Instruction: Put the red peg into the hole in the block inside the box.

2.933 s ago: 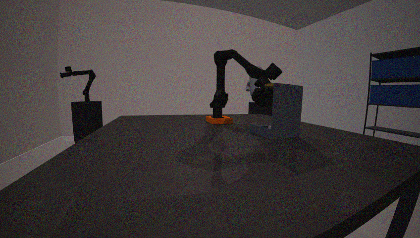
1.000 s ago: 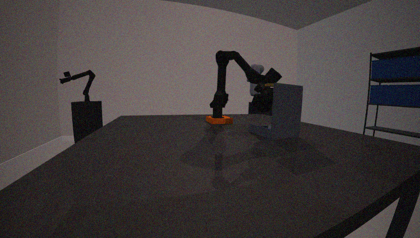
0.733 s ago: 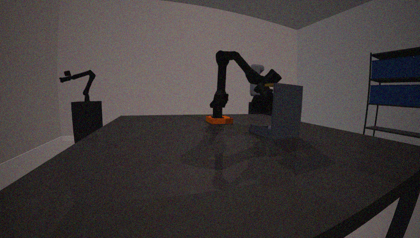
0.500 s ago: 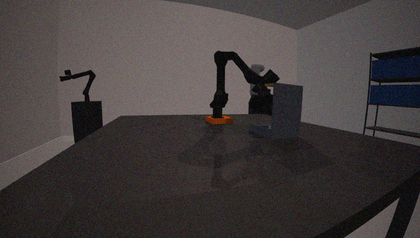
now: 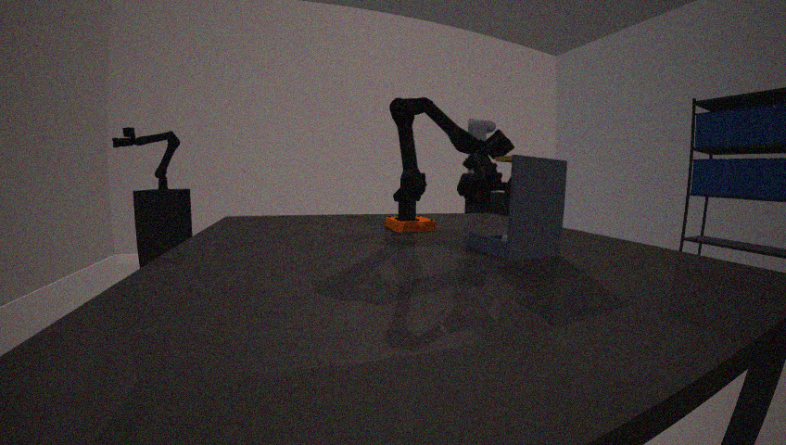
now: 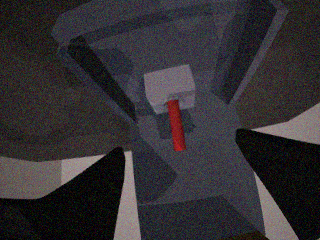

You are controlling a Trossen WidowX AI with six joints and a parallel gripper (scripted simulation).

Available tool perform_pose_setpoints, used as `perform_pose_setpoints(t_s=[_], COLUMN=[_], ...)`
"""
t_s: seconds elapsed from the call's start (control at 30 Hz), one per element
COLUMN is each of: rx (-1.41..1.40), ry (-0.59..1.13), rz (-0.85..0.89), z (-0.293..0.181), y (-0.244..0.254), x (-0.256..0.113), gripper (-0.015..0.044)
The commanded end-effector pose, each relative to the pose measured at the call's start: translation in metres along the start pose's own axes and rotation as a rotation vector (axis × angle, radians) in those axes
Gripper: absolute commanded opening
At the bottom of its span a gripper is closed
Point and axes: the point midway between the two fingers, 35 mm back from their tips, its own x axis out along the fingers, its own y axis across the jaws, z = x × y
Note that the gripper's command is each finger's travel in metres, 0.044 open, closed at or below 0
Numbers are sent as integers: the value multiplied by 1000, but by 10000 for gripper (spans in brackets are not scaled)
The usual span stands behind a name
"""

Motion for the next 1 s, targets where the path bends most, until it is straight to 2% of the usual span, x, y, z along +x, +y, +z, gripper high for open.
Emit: perform_pose_setpoints(t_s=[0.0, 0.47, 0.97], rx=[8, 5, 5], ry=[4, 6, 6], rz=[0, 0, 0], z=[1, 8, 9], y=[0, 12, 13], x=[-19, -74, -76], gripper=[440, 440, 440])
